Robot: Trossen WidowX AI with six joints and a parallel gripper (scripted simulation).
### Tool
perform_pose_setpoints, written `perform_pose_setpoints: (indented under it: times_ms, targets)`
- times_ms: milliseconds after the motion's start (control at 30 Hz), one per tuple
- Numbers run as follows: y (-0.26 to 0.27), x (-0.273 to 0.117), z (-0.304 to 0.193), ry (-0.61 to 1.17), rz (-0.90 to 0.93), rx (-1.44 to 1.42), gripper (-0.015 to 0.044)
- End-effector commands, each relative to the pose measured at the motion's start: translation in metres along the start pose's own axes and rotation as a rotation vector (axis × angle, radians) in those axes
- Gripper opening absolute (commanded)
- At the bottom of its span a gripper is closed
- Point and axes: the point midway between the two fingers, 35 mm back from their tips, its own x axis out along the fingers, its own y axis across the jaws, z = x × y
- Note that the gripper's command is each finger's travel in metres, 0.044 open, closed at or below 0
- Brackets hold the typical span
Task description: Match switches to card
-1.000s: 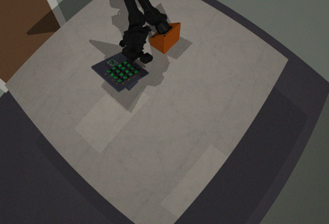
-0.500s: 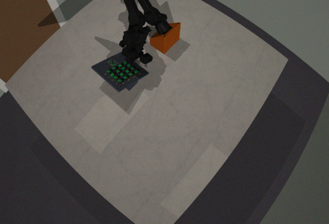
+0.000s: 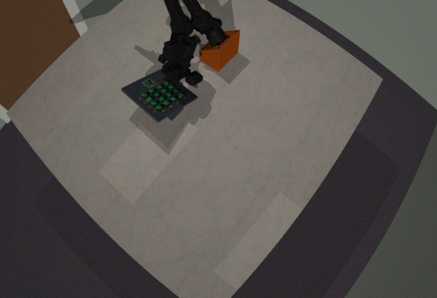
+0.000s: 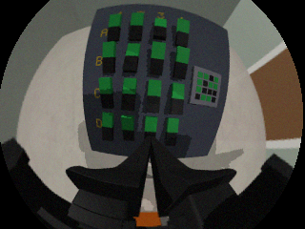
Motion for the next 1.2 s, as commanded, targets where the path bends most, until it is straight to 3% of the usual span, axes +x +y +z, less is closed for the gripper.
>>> perform_pose_setpoints:
  times_ms: [0, 433, 733, 967, 1167]
  targets:
    - [0.001, 0.001, 0.0, -0.001, 0.003, -0.004, 0.0]
    - [0.0, 0.001, 0.001, 0.0, 0.001, 0.001, 0.0]
    - [0.002, -0.061, 0.003, 0.027, 0.007, -0.004, 0.0]
    - [0.001, -0.063, 0.003, 0.027, 0.006, -0.004, 0.0]
    - [0.011, -0.068, 0.056, 0.026, 0.007, -0.002, 0.0]
